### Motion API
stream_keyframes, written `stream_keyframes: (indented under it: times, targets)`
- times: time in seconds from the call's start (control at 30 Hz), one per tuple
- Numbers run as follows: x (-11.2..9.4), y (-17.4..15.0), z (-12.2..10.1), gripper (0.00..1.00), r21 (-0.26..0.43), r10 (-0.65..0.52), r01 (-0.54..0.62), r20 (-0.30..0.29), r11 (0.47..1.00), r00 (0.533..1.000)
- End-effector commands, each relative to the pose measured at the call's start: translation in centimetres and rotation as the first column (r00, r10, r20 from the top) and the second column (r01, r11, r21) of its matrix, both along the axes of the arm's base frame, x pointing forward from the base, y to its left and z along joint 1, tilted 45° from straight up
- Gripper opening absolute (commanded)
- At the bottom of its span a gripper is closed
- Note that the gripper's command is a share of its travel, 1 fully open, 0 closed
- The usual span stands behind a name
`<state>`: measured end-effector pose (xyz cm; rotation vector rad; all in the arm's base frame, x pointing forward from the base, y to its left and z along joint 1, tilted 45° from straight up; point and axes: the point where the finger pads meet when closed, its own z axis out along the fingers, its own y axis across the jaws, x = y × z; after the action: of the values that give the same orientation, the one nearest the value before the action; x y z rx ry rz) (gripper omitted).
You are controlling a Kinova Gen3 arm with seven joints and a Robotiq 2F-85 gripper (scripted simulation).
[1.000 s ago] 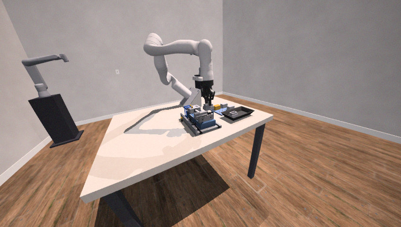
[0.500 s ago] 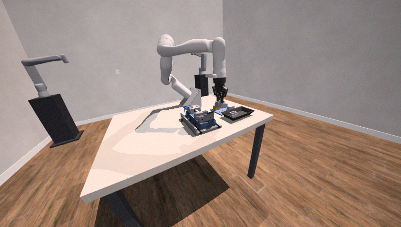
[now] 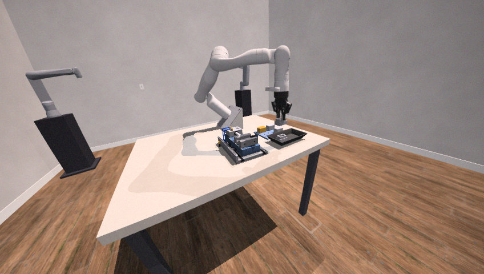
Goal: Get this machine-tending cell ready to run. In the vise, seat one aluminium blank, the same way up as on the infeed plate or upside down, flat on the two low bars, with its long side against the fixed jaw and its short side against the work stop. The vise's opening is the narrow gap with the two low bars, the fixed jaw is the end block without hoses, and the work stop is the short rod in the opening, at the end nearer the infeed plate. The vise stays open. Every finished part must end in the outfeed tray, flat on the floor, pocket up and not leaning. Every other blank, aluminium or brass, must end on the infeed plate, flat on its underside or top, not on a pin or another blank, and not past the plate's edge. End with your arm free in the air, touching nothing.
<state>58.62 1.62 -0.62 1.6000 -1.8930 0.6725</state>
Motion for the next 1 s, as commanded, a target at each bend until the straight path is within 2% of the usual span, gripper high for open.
stream_keyframes:
  times: [0.0,0.57,0.97]
  targets:
    - [-0.6,2.8,-3.0,0.0,-0.002,0.004,-0.004,-0.027,1.0,1.0]
    - [-1.7,8.2,-9.6,0.0,-0.008,0.009,-0.01,-0.039,1.0,0.999]
    - [-2.2,9.7,-11.7,0.0,-0.008,0.012,-0.013,-0.04,1.0,0.999]
